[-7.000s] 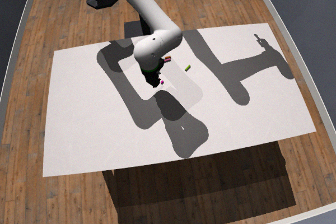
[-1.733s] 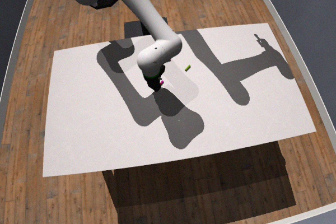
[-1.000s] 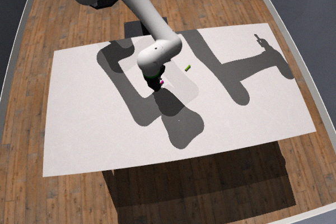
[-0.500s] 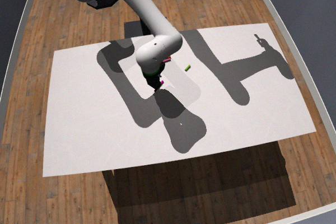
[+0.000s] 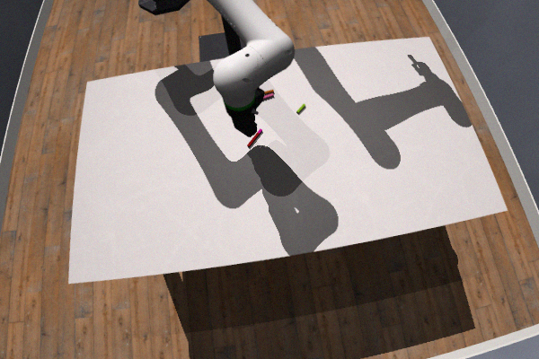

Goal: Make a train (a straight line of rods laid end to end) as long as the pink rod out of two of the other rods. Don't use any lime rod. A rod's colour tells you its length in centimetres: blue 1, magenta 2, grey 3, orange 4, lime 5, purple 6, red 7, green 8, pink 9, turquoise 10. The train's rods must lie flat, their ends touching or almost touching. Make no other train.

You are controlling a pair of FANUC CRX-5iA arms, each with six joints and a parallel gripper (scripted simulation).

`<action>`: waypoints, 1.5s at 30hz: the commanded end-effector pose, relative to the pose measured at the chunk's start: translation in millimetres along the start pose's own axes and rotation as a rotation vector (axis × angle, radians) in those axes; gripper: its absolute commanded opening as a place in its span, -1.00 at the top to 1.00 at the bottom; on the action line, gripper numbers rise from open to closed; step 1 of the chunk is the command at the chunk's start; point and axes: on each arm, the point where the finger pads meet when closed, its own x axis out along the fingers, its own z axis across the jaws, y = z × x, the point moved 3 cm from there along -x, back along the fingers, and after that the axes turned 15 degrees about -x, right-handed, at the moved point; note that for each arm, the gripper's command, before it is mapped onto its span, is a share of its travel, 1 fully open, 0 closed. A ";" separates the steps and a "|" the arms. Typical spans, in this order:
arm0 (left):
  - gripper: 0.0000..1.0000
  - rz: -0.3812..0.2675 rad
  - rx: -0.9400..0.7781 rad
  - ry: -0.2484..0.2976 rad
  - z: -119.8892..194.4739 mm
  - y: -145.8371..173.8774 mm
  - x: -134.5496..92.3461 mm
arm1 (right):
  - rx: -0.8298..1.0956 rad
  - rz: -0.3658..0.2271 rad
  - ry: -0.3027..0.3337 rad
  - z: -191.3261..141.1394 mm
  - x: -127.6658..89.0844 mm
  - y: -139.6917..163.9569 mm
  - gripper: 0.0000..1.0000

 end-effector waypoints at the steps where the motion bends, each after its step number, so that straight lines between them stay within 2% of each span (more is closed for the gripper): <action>1: -1.00 -0.002 0.000 0.001 -0.2 -0.1 -0.9 | 0.000 -0.002 -0.002 0.5 -3.8 -0.5 -0.07; 2: -1.00 -0.002 0.000 0.001 -0.2 -0.1 -0.9 | 0.000 -0.002 -0.002 0.5 -3.9 -0.5 -0.07; 3: -1.00 -0.002 0.000 0.001 -0.2 -0.1 -0.9 | 0.000 -0.002 -0.002 0.5 -3.9 -0.5 -1.00; 29: -1.00 -0.002 0.000 0.001 -0.2 -0.1 -0.9 | 0.000 -0.002 -0.002 0.5 -7.2 -0.5 -1.00; 33: -1.00 -0.002 0.000 0.001 -0.2 -0.1 -0.9 | 0.000 -0.002 -0.002 0.5 -19.4 -0.5 -1.00; 38: -1.00 -0.002 0.000 0.001 -0.2 -0.1 -0.9 | 0.000 -0.002 -0.002 0.5 -44.5 -0.5 -1.00; 40: -1.00 -0.002 0.000 0.001 -0.2 -0.1 -0.9 | 0.000 -0.002 -0.002 0.5 -44.5 -0.5 -1.00; 45: -1.00 -0.002 0.000 0.001 -0.2 -0.1 -0.9 | 0.000 -0.002 -0.002 0.4 -70.4 -0.5 -1.00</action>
